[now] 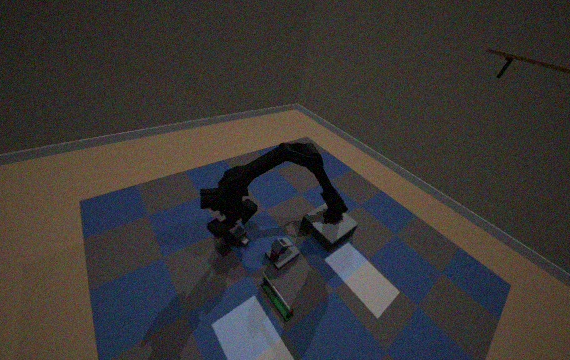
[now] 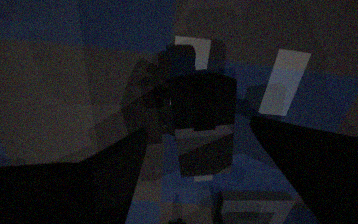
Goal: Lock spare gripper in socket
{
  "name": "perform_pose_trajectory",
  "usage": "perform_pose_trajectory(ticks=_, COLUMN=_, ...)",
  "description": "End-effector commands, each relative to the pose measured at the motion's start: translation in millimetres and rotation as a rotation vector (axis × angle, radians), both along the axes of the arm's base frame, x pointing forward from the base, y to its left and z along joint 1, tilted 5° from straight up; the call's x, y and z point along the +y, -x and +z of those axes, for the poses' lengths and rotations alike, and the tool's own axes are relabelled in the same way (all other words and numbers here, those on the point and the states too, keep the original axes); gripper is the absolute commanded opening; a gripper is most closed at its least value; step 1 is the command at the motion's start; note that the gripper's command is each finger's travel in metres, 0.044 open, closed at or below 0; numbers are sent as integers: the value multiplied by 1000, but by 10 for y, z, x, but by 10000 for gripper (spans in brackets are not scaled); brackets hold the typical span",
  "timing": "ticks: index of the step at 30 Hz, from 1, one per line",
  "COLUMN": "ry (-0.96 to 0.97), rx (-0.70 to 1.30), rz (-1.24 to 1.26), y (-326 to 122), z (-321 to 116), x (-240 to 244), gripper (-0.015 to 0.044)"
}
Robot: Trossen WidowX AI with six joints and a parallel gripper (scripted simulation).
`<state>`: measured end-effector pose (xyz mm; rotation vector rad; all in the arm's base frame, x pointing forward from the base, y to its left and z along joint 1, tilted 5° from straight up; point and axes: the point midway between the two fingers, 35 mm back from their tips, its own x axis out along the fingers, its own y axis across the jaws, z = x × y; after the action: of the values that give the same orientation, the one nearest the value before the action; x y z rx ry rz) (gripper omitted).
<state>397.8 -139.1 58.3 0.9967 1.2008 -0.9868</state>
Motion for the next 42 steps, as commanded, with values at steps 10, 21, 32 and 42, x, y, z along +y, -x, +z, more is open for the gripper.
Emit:
perform_pose_trajectory(ticks=10, ry=0, rx=8, rz=-1, y=1, z=-243, x=-14, gripper=440)
perform_pose_trajectory(ticks=21, ry=0, rx=8, rz=-1, y=-1, z=-331, x=-19, gripper=414)
perform_pose_trajectory(ticks=32, ry=0, rx=8, rz=-1, y=-1, z=-331, x=-19, gripper=164)
perform_pose_trajectory(ticks=42, ry=0, rx=8, rz=-1, y=4, z=-196, x=-13, gripper=0)
